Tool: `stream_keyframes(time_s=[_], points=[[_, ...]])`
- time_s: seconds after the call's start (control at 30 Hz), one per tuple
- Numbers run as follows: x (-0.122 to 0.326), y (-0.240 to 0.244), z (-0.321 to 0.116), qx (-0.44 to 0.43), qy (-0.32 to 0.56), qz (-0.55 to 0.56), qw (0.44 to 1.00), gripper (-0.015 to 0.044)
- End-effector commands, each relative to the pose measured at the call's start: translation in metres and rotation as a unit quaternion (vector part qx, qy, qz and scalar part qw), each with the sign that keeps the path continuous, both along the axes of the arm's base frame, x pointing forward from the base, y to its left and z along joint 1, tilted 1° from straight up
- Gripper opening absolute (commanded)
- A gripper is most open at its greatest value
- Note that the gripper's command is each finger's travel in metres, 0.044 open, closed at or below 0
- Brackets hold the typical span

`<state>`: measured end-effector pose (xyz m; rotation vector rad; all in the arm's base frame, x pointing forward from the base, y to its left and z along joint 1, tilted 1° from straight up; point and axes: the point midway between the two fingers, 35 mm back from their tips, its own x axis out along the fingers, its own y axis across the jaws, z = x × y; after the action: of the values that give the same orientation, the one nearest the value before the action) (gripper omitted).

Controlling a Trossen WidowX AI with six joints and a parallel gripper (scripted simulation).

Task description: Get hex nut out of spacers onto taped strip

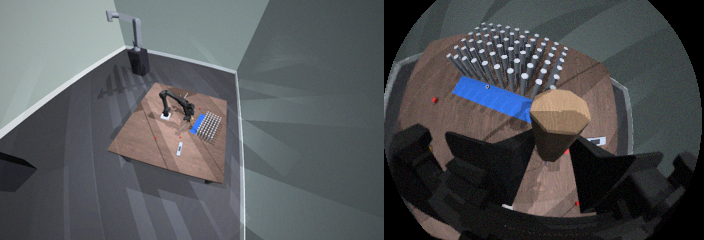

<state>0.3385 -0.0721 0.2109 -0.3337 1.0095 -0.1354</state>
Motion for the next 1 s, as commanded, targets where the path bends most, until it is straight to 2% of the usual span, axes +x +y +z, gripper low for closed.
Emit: stream_keyframes(time_s=[0.0, 0.47, 0.97], points=[[0.001, -0.010, 0.002, 0.032, -0.017, -0.050, 0.998, 0.0000], [-0.003, -0.056, 0.002, 0.145, -0.073, -0.249, 0.955, 0.0000], [-0.013, -0.101, -0.001, 0.260, -0.128, -0.443, 0.848, 0.0000]])
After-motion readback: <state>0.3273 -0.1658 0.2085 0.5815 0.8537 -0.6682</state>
